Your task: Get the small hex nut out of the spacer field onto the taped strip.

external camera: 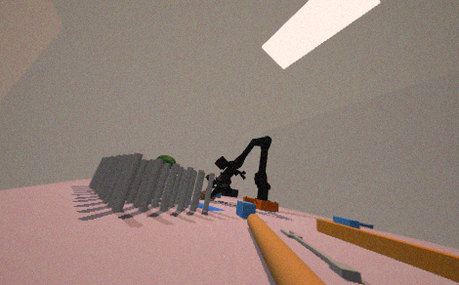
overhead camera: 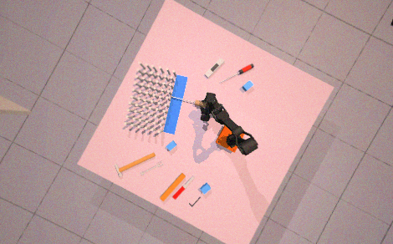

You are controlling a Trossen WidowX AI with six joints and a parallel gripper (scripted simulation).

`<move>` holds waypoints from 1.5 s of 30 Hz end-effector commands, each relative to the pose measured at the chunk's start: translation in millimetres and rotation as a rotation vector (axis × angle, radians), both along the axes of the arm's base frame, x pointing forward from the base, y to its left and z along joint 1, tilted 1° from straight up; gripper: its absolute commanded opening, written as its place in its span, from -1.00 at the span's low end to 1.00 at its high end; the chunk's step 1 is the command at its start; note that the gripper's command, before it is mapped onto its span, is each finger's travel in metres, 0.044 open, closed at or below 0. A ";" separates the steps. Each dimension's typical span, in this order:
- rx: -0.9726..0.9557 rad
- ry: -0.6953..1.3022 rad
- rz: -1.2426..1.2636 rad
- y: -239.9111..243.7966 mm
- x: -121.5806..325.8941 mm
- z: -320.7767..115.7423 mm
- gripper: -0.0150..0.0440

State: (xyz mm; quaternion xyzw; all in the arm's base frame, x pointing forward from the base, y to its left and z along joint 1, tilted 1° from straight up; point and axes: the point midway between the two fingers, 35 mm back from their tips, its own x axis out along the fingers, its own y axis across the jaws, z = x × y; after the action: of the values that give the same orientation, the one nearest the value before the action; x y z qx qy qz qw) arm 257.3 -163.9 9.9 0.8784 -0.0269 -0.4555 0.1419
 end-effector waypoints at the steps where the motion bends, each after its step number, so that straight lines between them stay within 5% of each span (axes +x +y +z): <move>1: 0.001 -0.003 0.004 1.1 -3.6 0.4 -0.49; 45: 0.002 -0.002 0.003 -2.2 -13.5 24.0 -0.49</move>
State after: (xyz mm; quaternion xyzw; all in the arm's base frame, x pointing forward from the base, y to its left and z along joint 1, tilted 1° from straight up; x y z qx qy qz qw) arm 247.1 -165.0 29.3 0.8770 -0.0245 -0.4595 0.1381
